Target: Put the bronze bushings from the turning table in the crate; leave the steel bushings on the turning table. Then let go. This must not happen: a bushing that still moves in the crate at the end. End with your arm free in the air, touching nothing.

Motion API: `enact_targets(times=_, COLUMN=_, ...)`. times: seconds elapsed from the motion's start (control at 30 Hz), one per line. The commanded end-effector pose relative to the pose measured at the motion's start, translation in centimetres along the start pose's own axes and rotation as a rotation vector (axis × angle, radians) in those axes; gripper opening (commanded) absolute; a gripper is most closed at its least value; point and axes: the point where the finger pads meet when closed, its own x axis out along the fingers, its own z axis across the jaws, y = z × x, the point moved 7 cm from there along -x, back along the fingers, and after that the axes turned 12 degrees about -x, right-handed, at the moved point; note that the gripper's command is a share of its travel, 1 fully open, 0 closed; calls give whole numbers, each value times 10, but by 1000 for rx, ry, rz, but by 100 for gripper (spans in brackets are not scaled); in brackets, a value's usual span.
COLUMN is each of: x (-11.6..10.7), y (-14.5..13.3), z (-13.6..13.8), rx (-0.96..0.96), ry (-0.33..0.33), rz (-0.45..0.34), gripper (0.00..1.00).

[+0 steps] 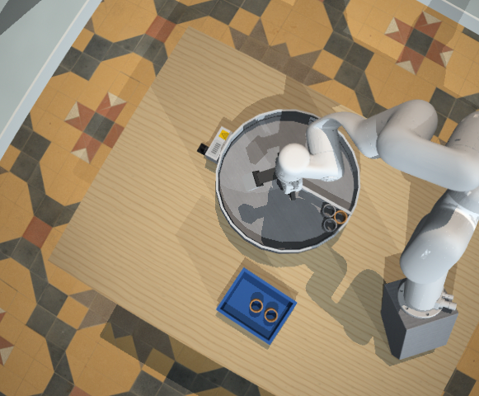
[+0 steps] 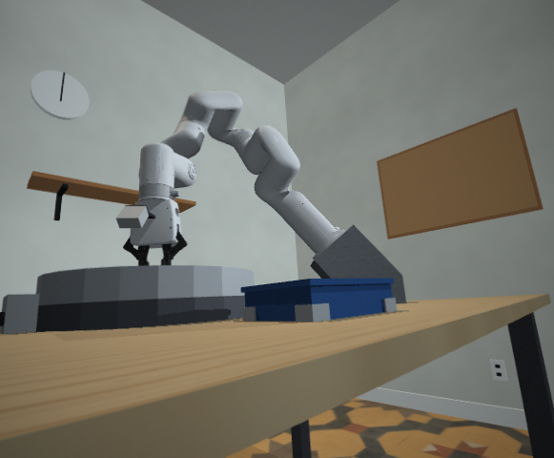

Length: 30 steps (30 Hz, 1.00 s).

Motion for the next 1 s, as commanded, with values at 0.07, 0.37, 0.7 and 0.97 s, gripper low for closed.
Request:
enact_targets(times=0.07, x=1, y=0, z=1, rx=1, ry=-3, rz=2, gripper=0)
enact_targets(times=0.37, x=1, y=0, z=1, rx=1, ry=-3, rz=2, gripper=0)
enact_targets(times=0.7, x=2, y=0, z=1, rx=1, ry=-3, rz=2, gripper=0)
enact_targets(times=0.97, x=4, y=0, z=1, rx=1, ry=-3, rz=2, gripper=0)
